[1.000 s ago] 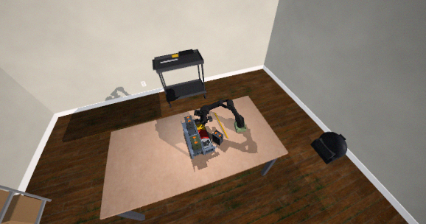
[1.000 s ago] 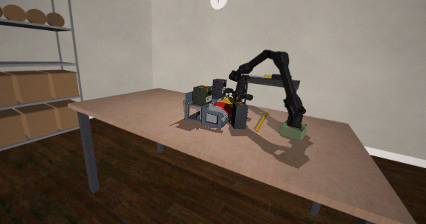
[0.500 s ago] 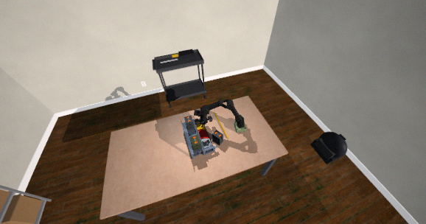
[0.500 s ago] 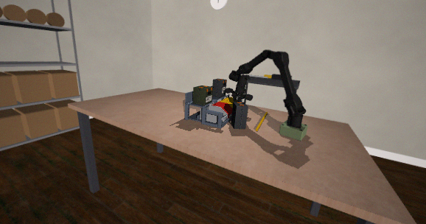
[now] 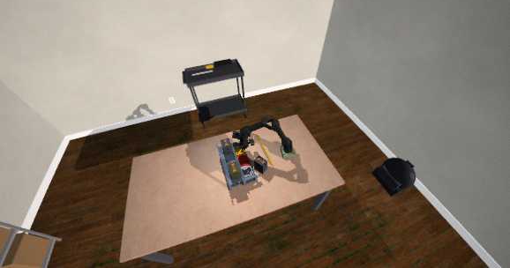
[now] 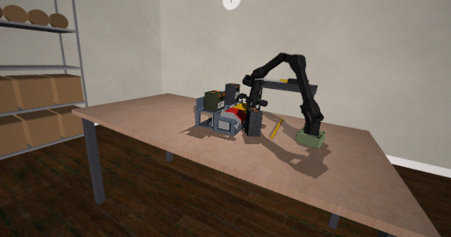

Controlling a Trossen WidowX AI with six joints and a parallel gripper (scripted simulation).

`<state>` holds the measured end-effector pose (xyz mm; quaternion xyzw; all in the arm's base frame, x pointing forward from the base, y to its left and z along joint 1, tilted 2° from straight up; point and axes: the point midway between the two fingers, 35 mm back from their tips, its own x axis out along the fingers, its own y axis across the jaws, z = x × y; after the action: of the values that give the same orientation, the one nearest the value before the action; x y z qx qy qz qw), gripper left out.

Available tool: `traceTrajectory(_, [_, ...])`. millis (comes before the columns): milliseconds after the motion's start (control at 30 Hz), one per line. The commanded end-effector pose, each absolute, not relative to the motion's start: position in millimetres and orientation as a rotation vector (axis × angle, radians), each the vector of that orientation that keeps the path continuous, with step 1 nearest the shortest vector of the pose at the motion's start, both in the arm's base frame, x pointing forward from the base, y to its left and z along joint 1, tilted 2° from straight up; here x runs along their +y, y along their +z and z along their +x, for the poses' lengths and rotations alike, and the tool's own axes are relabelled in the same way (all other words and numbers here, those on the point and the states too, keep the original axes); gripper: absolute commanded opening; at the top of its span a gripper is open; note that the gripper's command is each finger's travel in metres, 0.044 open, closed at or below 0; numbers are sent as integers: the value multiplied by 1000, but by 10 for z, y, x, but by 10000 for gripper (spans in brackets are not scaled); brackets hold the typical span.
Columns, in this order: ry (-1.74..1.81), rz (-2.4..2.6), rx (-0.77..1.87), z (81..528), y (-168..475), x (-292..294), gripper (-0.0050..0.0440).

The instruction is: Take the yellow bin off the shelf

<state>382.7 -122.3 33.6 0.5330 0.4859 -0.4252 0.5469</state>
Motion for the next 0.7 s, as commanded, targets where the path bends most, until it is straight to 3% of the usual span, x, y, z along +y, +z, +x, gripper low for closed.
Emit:
traceTrajectory(0, [-976, 1271, 1110, 3890, 485, -1234, 0])
traceTrajectory(167, [-976, 1271, 1110, 3890, 485, -1234, 0])
traceTrajectory(333, [-976, 1271, 1110, 3573, 442, -1263, 0])
traceTrajectory(667, [-976, 1271, 1110, 3573, 442, -1263, 0])
